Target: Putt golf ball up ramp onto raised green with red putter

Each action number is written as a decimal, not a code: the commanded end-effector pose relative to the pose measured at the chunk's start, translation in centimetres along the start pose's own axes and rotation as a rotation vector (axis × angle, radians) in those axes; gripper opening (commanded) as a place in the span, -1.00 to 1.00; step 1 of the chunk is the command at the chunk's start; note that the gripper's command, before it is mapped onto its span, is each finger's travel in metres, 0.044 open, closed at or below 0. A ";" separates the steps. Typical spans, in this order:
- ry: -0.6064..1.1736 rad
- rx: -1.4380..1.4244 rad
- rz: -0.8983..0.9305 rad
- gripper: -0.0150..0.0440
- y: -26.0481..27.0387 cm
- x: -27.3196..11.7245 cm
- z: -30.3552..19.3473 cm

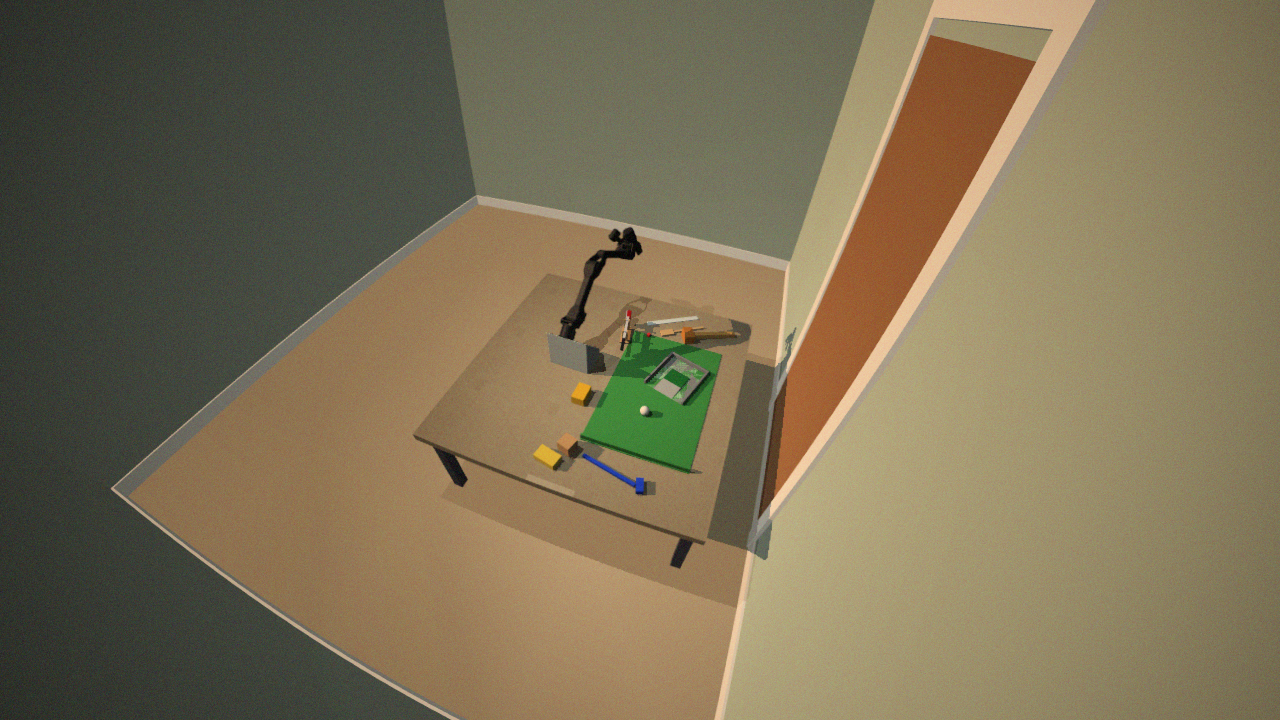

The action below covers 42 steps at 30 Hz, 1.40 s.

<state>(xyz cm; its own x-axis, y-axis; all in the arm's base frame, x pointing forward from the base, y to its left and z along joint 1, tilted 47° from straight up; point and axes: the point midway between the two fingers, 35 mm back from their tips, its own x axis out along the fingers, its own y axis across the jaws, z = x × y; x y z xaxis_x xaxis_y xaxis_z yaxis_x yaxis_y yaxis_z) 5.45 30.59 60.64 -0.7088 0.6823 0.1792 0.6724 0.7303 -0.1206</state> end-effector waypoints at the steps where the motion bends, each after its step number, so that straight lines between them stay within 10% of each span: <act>1: 0.001 0.010 0.007 0.95 0.3 -0.1 0.1; 22: 0.380 1.147 0.764 1.00 18.4 -24.9 17.0; 33: 0.798 1.786 1.028 1.00 14.0 -37.5 31.2; 42: 1.239 2.356 1.017 1.00 4.7 -40.4 42.2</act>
<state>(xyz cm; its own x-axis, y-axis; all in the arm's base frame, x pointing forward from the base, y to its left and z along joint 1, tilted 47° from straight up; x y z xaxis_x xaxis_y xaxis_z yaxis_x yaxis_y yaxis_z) 31.26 10.22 14.58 0.1972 0.8777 -0.4366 -0.8387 -0.0795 -0.5388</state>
